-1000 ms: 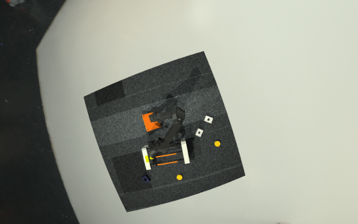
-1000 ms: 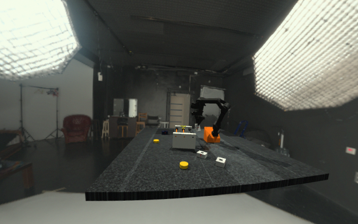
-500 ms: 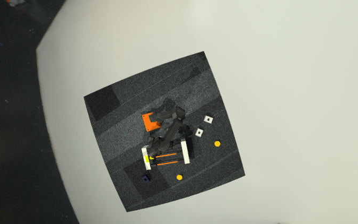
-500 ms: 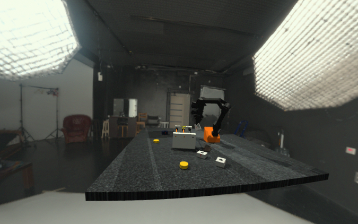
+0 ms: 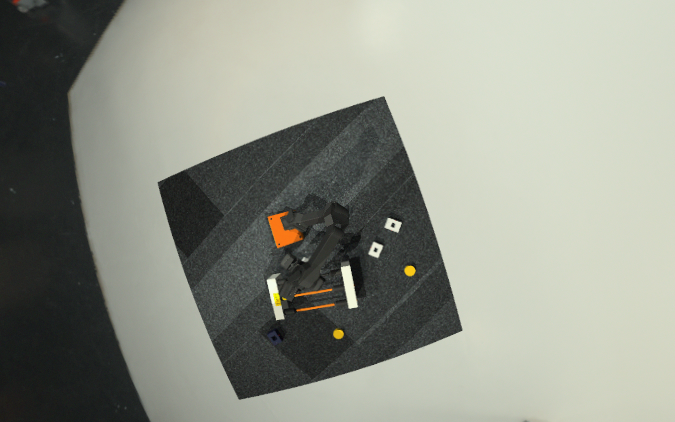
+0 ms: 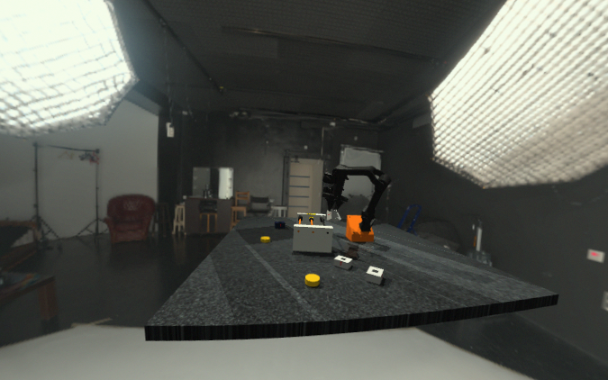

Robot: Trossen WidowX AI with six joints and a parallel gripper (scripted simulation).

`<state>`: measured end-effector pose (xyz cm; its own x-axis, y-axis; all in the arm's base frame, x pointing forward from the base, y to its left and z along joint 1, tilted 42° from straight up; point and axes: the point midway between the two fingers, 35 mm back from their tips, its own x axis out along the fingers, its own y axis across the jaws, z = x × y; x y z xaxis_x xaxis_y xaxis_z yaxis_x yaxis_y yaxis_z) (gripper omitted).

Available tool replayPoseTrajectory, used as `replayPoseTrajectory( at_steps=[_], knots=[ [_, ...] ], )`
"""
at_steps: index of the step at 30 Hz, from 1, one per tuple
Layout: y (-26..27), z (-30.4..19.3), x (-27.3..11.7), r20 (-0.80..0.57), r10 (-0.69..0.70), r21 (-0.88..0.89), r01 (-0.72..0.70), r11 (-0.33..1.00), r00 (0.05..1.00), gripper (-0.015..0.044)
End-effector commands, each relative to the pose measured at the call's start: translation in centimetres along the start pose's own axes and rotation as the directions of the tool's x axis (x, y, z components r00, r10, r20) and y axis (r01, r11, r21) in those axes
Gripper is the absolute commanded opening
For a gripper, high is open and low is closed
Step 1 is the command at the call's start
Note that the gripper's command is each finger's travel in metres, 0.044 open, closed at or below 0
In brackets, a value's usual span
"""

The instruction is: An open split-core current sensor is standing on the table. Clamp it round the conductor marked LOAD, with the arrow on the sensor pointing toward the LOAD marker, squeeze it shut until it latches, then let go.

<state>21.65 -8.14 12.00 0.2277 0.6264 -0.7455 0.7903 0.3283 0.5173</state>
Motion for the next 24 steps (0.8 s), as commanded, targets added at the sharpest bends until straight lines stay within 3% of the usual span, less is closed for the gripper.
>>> replayPoseTrajectory(
  at_steps=[1,12,24],
  knots=[
    [0.9,0.9,-0.1,0.017,0.009,0.076,-0.010,0.997,1.000,0.0000],
    [3.1,3.2,0.5,0.036,0.025,0.356,-0.036,0.934,0.999,0.0000],
    [5.8,5.6,1.5,0.050,0.048,0.624,-0.069,0.778,0.998,0.0000]
  ],
)
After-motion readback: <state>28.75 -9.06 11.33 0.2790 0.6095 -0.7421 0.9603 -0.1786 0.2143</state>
